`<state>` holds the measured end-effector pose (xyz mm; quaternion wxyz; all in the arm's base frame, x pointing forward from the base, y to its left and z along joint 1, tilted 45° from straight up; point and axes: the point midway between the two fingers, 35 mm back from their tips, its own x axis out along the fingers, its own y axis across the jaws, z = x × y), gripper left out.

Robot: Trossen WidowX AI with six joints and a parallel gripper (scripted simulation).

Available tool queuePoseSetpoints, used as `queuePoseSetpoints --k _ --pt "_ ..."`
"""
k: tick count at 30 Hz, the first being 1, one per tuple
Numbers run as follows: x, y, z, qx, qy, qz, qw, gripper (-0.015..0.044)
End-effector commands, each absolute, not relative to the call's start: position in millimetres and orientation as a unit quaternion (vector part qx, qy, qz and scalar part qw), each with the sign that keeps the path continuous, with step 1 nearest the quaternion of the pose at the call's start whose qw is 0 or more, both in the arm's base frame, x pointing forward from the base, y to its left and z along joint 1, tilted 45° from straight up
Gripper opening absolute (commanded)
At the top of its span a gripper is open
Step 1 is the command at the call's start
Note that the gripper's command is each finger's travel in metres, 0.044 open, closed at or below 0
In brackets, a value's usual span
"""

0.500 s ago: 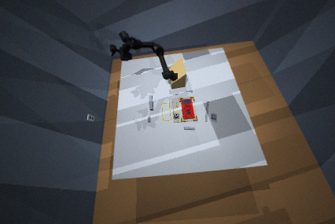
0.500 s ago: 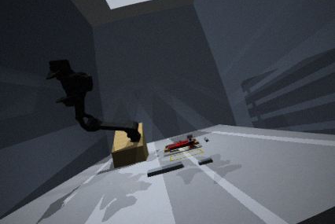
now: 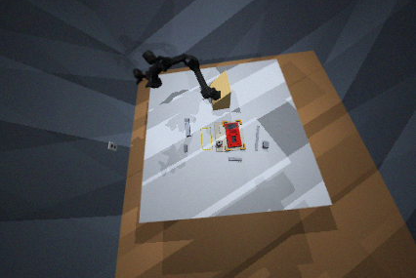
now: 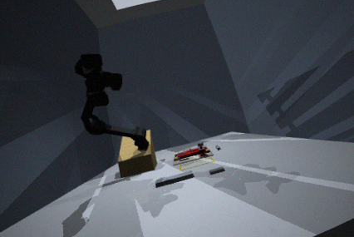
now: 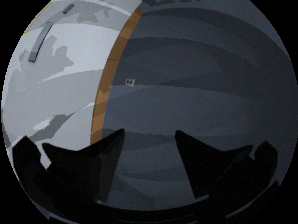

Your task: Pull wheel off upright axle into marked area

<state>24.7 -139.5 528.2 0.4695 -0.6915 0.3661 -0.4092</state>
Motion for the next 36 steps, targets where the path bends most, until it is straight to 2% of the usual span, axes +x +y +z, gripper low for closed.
queuePoseSetpoints --k 1,6,14,25,28,36 --pt "53 -133 529 -0.702 0.344 -0.397 0.482 0.0300" --pt "91 -124 525 -0.706 0.329 -0.380 0.499 0.0300" --pt "181 -103 501 -0.706 0.303 -0.329 0.549 0.0300" --pt "297 -49 419 -0.685 0.290 -0.206 0.636 0.0300" --pt "315 -32 401 -0.671 0.271 -0.170 0.669 0.0300" --pt "356 -8 335 -0.610 0.319 -0.123 0.714 0.0300"
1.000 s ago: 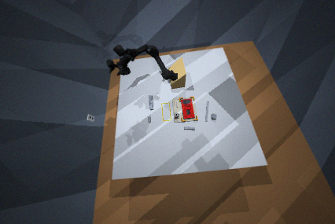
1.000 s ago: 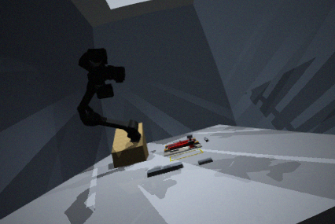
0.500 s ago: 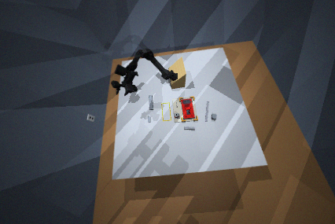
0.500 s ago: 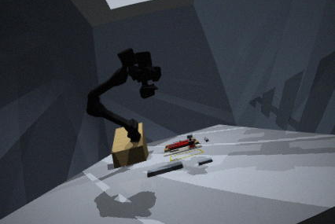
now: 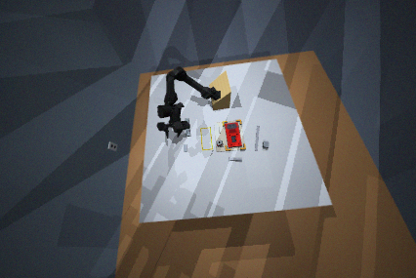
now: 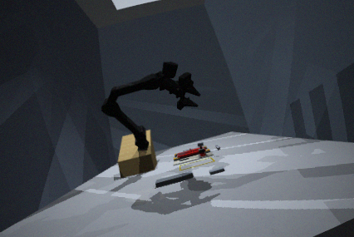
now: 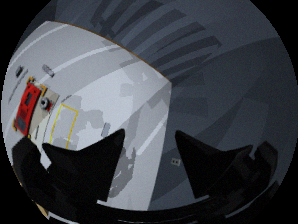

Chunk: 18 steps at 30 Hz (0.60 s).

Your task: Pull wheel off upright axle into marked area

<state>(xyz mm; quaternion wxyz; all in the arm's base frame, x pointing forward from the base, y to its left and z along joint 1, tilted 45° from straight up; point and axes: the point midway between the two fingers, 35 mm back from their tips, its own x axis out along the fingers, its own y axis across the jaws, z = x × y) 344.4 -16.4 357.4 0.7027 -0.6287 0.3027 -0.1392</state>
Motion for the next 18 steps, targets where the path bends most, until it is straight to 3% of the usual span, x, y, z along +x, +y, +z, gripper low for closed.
queuePoseSetpoints --k 1,10,18 --pt "362 -4 323 -0.599 0.330 -0.117 0.721 0.0300" --pt "389 26 208 -0.487 0.438 -0.095 0.749 0.0300" --pt "379 42 104 -0.386 0.545 -0.138 0.731 0.0300"
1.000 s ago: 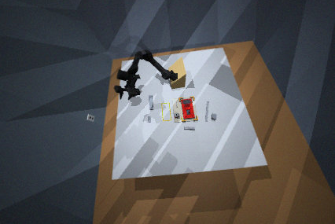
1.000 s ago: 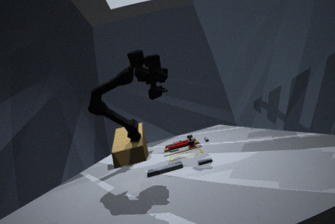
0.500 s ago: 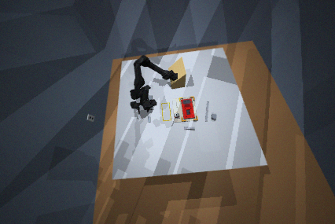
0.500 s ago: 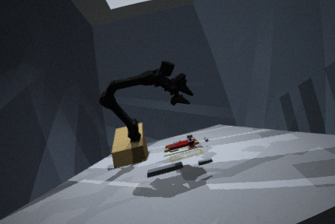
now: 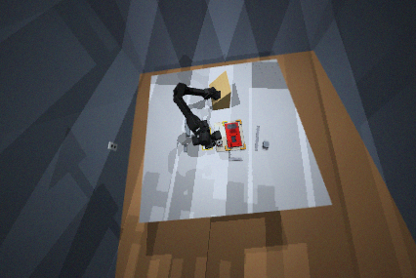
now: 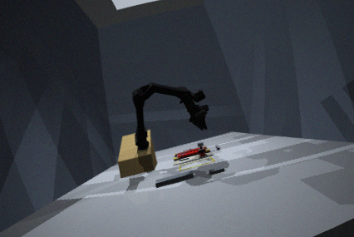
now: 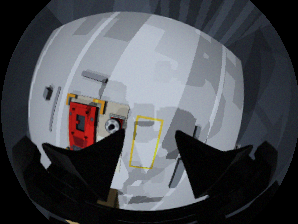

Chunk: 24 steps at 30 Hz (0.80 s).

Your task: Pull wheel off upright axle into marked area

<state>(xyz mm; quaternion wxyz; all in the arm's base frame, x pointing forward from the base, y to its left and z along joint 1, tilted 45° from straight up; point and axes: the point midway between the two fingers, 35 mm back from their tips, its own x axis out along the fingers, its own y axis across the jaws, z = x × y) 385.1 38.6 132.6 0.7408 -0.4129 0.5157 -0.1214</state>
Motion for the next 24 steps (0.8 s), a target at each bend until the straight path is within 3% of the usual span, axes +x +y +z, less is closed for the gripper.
queuePoseSetpoints --k 1,6,24 --pt "375 43 92 -0.374 0.557 -0.148 0.726 0.0300" --pt "357 46 44 -0.332 0.602 -0.200 0.698 0.0300" --pt "366 32 12 -0.330 0.604 -0.201 0.697 0.0300"
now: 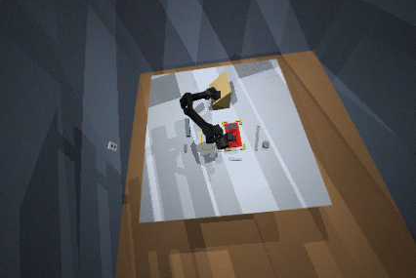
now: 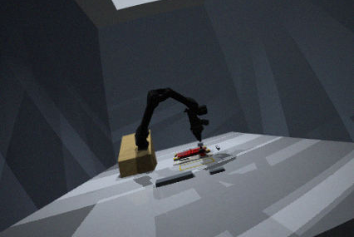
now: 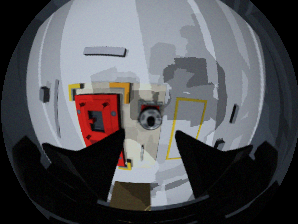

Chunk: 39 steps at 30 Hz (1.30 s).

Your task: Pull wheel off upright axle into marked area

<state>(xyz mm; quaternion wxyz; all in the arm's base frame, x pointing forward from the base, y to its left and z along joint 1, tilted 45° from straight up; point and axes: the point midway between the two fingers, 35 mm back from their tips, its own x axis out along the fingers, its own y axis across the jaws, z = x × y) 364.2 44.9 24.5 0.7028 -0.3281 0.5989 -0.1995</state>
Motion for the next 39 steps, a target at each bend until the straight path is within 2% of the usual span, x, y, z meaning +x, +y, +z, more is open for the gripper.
queuePoseSetpoints --k 1,9,12,21,27,39 --pt "367 27 7 -0.330 0.604 -0.201 0.697 0.0300" --pt "373 2 -15 -0.331 0.603 -0.203 0.697 0.0300" --pt "371 2 -14 -0.327 0.608 -0.205 0.694 0.0221" --pt "371 2 -14 -0.327 0.608 -0.205 0.694 0.0161" --pt "371 3 -13 -0.327 0.607 -0.205 0.694 0.0004" --pt "370 5 -11 -0.328 0.607 -0.204 0.695 0.0000"
